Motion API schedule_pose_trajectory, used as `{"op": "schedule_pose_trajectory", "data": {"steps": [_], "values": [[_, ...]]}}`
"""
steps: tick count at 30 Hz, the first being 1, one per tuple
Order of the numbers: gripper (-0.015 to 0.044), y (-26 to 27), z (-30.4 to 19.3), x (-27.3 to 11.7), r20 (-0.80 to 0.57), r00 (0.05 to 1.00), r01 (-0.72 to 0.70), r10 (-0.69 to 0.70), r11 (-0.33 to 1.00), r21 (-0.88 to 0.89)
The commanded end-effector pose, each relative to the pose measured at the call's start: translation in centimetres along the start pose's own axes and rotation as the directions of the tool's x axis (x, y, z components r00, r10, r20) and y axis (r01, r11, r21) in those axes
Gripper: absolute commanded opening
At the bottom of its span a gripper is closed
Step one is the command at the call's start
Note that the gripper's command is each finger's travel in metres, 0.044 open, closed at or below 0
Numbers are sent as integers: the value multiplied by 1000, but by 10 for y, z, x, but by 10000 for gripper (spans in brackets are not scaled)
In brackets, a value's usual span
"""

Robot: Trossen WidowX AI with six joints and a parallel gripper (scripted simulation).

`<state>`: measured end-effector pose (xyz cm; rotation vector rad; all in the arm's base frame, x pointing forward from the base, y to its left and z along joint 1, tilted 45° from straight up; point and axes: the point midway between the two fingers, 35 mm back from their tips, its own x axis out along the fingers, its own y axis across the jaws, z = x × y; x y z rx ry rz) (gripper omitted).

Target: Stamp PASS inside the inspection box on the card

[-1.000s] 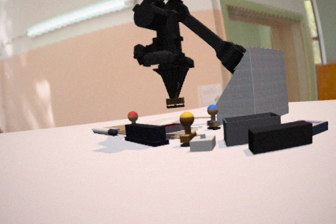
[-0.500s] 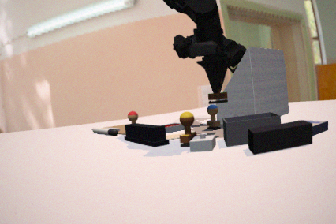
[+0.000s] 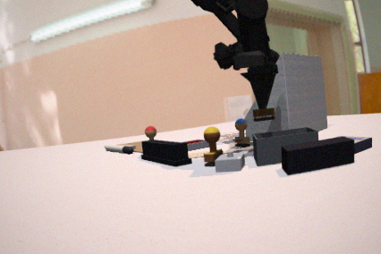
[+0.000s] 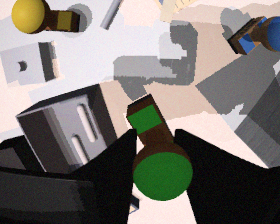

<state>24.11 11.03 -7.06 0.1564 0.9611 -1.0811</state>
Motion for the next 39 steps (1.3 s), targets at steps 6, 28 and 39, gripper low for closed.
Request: {"op": "schedule_pose_trajectory", "data": {"steps": [6, 28, 39], "values": [[0, -2, 0, 16, 4, 1000, 7, -7, 1000, -10], [0, -4, 0, 52, 7, 1000, 9, -9, 1000, -10], [53, -3, 1, 60, 3, 1000, 6, -6, 1000, 0]]}}
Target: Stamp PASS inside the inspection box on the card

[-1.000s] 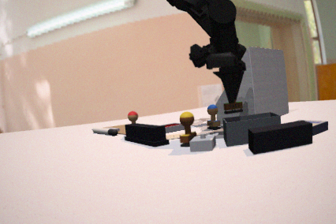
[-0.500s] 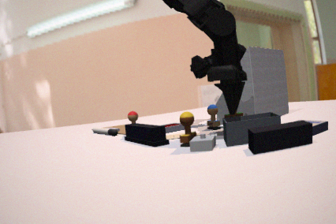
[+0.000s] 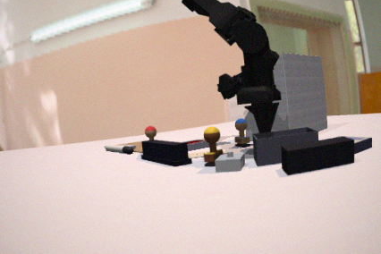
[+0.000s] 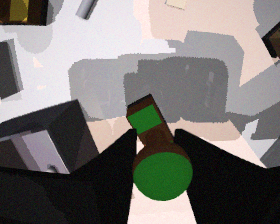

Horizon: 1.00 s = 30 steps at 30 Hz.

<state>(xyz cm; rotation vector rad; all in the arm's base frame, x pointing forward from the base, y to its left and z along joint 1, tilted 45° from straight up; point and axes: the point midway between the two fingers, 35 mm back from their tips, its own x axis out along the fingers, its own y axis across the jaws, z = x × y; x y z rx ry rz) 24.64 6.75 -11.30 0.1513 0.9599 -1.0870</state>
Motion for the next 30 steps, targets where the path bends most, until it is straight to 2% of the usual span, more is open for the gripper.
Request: {"op": "schedule_pose_trajectory", "data": {"steps": [1, 8, 12, 19, 30], "values": [[79, 0, 0, 0, 0, 1000, -1, 1, 1000, 1], [255, 0, 0, 0, 0, 1000, -1, 1, 1000, 1], [255, 3, 0, -10, -2, 1000, -2, 2, 1000, 0], [255, 1, -2, -116, -1, 1000, 1, -1, 1000, -10], [255, 1, -1, -119, 0, 1000, 1, -1, 1000, -10]]}}
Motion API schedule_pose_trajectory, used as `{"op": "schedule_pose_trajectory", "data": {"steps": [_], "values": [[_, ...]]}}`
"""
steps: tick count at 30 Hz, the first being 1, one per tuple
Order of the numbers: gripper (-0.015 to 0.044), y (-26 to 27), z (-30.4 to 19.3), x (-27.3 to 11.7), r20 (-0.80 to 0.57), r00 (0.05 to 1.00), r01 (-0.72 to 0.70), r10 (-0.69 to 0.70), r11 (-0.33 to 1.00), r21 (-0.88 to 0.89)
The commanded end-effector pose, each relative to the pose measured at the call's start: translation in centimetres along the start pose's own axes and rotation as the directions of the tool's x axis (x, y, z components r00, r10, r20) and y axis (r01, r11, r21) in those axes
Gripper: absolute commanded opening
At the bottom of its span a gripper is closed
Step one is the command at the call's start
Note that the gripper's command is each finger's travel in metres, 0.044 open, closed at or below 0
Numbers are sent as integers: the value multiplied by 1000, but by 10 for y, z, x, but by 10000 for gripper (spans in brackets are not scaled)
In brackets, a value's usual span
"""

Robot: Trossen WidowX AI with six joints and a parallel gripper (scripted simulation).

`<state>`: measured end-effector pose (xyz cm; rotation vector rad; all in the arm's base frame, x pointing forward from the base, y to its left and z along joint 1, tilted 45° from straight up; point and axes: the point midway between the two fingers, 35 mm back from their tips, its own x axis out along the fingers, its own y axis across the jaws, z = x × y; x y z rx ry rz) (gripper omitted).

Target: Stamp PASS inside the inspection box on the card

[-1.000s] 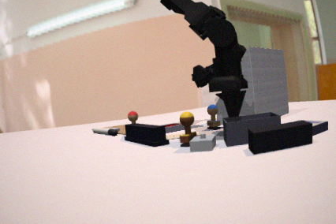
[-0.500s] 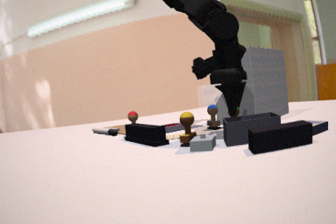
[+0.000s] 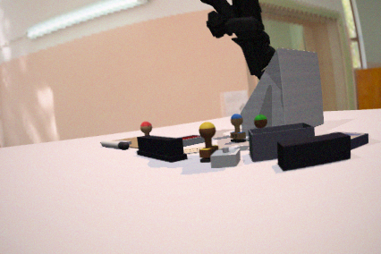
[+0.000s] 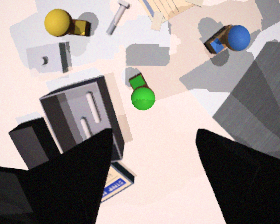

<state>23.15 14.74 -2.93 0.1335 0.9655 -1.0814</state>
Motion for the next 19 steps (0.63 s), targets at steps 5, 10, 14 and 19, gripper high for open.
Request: {"op": "schedule_pose_trajectory", "data": {"steps": [5, 10, 14, 19], "values": [[255, 1, 0, -2, -5, 1000, -2, 2, 1000, 7], [255, 1, 0, -2, -5, 1000, -2, 2, 1000, 7], [255, 0, 0, -1, 0, 1000, -1, 1, 1000, 1], [255, 0, 0, -1, 0, 1000, -1, 1, 1000, 1]]}}
